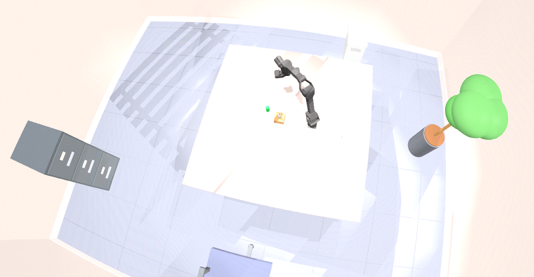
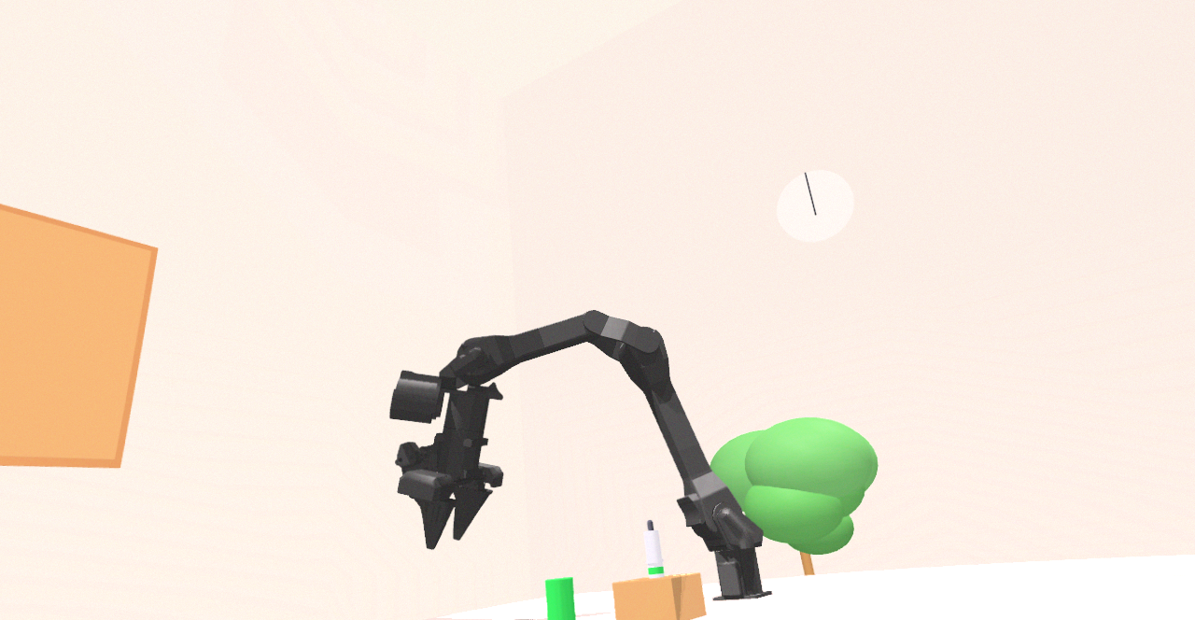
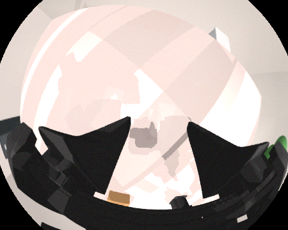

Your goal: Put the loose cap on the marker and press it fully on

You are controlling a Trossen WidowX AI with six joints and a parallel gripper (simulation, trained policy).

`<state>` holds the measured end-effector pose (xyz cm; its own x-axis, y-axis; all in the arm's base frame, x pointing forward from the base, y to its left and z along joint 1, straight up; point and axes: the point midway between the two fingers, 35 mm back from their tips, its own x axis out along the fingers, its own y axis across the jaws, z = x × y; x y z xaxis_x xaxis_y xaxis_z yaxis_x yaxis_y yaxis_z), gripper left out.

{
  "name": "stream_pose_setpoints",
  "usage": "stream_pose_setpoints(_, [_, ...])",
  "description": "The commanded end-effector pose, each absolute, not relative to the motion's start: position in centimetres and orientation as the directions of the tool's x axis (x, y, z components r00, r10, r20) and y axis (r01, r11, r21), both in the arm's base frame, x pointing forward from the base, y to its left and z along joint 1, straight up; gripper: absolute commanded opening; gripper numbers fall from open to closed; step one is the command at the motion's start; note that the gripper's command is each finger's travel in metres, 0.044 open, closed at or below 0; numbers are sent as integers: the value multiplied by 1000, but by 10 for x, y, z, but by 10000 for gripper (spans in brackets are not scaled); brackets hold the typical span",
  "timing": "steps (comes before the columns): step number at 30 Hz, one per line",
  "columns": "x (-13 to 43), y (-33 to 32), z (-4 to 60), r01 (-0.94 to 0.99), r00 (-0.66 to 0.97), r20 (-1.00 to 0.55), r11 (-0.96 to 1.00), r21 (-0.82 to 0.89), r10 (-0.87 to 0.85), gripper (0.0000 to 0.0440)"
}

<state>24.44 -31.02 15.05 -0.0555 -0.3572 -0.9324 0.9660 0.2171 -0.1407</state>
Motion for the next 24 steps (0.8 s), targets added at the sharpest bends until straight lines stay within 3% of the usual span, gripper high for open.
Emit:
stream_pose_setpoints(1, [253, -306, 146, 967, -48, -939, 218, -129, -341, 313])
stream_pose_setpoints(24, [312, -261, 135, 974, 10, -965, 221, -50, -262, 314])
